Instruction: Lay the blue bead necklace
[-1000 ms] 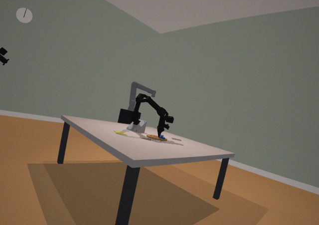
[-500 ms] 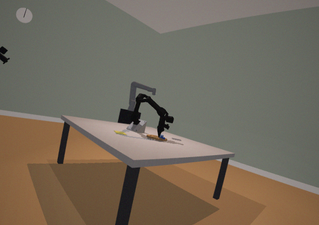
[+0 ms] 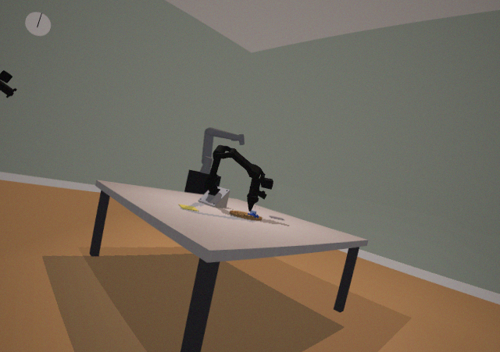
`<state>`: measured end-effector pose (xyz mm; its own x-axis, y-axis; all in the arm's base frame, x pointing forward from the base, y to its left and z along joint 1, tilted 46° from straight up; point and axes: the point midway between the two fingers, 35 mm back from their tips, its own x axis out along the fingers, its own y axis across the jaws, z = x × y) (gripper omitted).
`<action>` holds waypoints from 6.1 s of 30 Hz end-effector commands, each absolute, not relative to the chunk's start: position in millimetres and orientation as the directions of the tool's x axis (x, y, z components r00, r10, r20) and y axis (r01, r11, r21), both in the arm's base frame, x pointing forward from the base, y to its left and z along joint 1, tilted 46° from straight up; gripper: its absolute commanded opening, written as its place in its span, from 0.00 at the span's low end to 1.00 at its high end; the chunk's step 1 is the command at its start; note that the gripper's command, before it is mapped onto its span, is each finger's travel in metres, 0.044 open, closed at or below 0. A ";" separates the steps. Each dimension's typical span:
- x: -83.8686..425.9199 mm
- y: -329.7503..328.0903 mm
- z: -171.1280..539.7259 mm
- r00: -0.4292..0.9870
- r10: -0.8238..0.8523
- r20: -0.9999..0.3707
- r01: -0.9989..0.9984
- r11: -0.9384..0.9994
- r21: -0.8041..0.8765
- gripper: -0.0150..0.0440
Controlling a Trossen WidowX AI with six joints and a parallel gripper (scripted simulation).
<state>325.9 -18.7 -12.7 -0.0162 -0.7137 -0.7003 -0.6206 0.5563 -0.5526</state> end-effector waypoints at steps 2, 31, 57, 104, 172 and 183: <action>326.3 -17.1 -9.8 -0.019 -0.711 -0.703 -0.615 0.563 -0.552 0.97; 339.0 4.7 -14.1 -0.019 -0.710 -0.704 -0.648 0.545 -0.532 0.90; 339.2 -17.0 -34.9 -0.015 -0.710 -0.704 -0.646 0.544 -0.535 0.90; 339.5 -21.9 -39.8 -0.016 -0.708 -0.707 -0.644 0.548 -0.534 0.25; 308.9 -6.5 -32.9 -0.020 -0.710 -0.703 -0.649 0.544 -0.531 1.00; 308.9 -6.5 -32.9 -0.020 -0.710 -0.703 -0.649 0.544 -0.531 1.00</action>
<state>309.2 -6.9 -33.1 -0.0170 -0.7129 -0.7011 -0.6515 0.5398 -0.5331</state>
